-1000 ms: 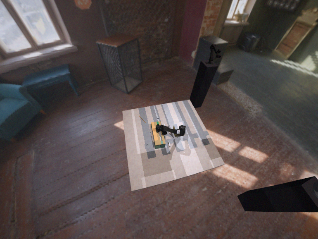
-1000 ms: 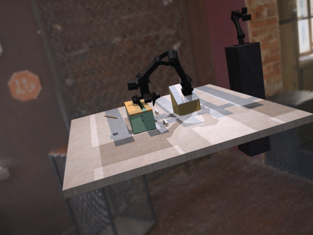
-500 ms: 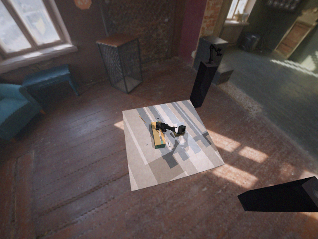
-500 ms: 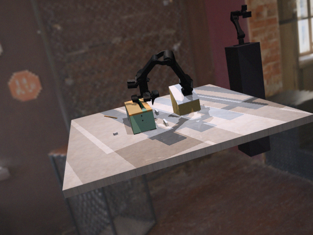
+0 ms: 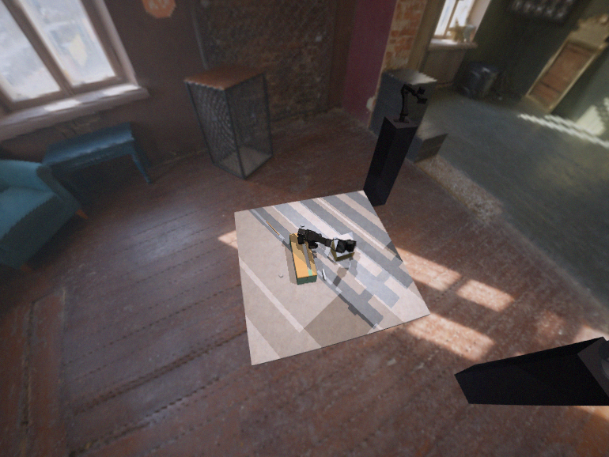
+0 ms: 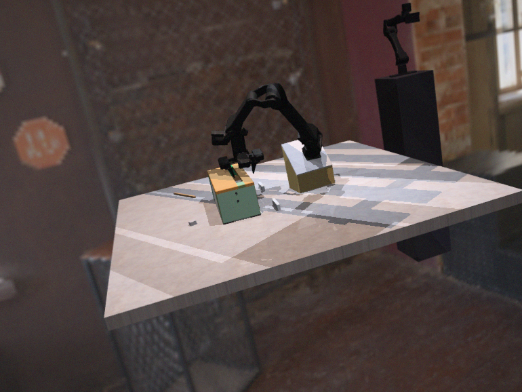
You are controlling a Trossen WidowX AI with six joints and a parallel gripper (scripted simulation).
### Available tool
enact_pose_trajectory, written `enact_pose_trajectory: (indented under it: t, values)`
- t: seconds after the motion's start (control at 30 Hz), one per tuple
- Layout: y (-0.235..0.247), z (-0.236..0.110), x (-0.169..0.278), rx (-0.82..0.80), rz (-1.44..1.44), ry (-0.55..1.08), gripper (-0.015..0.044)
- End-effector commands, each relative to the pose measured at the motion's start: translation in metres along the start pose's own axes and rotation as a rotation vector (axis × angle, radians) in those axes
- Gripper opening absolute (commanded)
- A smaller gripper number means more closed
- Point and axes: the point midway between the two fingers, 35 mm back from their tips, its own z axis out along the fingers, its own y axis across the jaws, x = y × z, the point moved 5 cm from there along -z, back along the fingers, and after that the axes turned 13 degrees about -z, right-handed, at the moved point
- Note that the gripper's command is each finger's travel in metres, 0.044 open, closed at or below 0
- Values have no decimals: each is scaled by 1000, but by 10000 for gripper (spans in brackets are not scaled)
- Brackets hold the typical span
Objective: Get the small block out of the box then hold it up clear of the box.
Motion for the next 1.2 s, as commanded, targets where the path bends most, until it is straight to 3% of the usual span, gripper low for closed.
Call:
enact_pose_trajectory:
  t: [0.0,0.27,0.43,0.5,0.6,1.17]
  values:
    - [0,1,3,-1,-10,4,400]
    - [5,-58,22,-2,1,2,400]
    - [3,-56,23,13,10,8,400]
    - [5,-56,24,18,83,1,348]
    - [10,-55,29,38,395,-31,285]
    - [37,-52,56,-26,2194,-304,285]
